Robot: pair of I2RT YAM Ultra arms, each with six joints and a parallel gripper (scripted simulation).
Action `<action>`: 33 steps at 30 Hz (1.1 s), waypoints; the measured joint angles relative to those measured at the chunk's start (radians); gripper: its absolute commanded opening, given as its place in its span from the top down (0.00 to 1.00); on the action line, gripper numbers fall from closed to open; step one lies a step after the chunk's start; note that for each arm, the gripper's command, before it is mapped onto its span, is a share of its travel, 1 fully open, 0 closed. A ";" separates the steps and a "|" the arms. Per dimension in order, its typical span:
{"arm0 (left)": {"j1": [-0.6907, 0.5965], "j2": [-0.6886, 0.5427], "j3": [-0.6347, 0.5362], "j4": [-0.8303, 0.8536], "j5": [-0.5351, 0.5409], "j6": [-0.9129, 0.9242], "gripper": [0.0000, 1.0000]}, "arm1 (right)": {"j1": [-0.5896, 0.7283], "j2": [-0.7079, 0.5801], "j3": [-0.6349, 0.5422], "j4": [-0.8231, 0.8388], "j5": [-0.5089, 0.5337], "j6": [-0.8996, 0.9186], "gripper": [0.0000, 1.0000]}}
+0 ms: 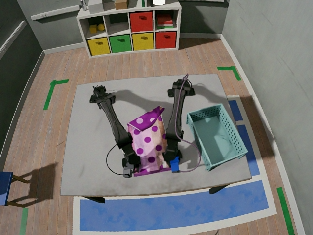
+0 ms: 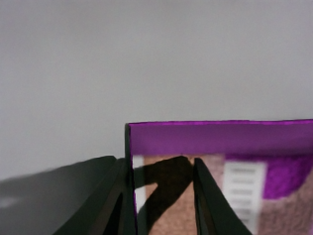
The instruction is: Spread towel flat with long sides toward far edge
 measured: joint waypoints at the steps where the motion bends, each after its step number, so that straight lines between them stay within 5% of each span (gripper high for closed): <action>1: 0.000 0.000 0.000 0.000 0.000 0.000 0.66 | 0.000 0.002 0.003 0.000 0.000 0.000 0.66; 11: 0.000 0.000 -0.004 0.010 0.000 0.000 0.66 | 0.004 -0.009 -0.031 0.052 0.007 0.002 0.66; 14: 0.000 0.000 -0.004 0.010 0.000 0.000 0.73 | 0.004 -0.009 -0.031 0.052 0.007 0.002 0.66; 15: 0.000 0.000 -0.004 0.010 0.000 0.000 0.81 | 0.004 -0.009 -0.031 0.052 0.007 0.001 0.76; 17: -0.001 0.000 -0.004 0.012 0.000 -0.002 0.81 | 0.004 -0.008 -0.031 0.053 0.007 0.002 0.76; 18: -0.002 0.000 -0.004 0.012 0.000 -0.002 0.89 | 0.004 -0.009 -0.031 0.053 0.007 0.002 0.85; 22: -0.008 0.000 -0.005 0.020 -0.003 -0.005 0.89 | 0.003 -0.014 -0.040 0.058 0.015 0.006 0.85; 23: -0.010 0.000 -0.004 0.021 -0.003 -0.006 0.98 | 0.004 -0.014 -0.041 0.058 0.016 0.006 0.95; 33: -0.015 0.002 -0.004 0.024 -0.013 -0.013 1.00 | 0.023 -0.045 -0.108 0.115 0.026 0.016 1.00</action>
